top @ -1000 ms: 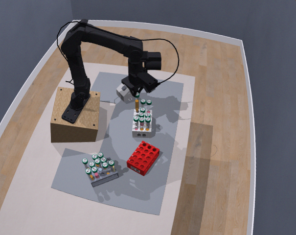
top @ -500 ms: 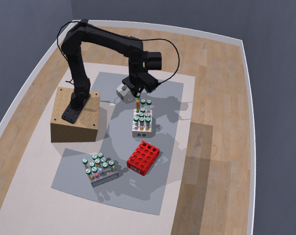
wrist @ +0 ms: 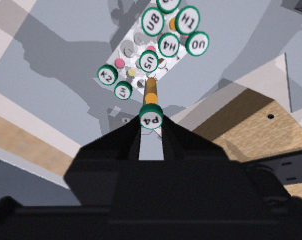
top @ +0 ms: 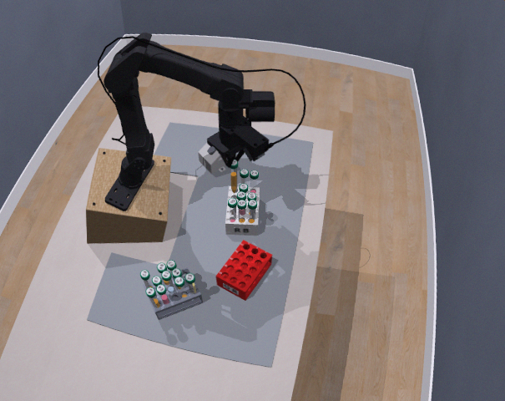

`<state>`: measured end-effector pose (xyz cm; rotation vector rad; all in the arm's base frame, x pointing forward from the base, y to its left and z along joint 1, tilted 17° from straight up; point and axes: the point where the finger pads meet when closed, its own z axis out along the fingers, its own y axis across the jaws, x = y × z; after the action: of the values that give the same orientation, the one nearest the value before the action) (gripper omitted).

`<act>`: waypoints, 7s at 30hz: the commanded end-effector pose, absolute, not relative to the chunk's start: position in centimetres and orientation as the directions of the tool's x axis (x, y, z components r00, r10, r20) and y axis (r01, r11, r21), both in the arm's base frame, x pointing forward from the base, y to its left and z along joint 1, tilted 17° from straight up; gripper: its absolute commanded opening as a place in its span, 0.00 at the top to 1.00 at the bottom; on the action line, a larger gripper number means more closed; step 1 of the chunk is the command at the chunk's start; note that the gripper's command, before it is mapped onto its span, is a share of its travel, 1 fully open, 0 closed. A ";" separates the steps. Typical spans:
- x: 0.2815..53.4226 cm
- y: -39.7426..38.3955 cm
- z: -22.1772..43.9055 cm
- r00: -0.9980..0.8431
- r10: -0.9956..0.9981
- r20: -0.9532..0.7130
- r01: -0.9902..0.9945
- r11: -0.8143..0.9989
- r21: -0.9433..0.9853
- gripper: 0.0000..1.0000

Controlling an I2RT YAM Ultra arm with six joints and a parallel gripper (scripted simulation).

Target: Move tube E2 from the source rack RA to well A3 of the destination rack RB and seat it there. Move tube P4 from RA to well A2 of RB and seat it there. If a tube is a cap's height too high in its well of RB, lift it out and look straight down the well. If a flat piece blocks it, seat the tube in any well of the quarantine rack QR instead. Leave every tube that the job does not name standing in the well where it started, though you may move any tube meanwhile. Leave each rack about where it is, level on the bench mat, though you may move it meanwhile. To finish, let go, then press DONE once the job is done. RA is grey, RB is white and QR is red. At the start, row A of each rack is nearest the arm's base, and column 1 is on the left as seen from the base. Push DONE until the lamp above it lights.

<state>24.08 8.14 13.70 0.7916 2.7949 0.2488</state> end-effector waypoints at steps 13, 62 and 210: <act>23.8 8.2 13.4 -0.825 0.533 -0.191 0.490 0.841 0.231 1.00; 24.4 7.7 11.2 -0.825 0.538 -0.173 0.504 0.839 0.205 1.00; 25.2 8.9 6.3 -0.831 0.530 -0.171 0.496 0.844 0.207 1.00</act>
<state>25.71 8.89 7.52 0.7907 2.7784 0.2581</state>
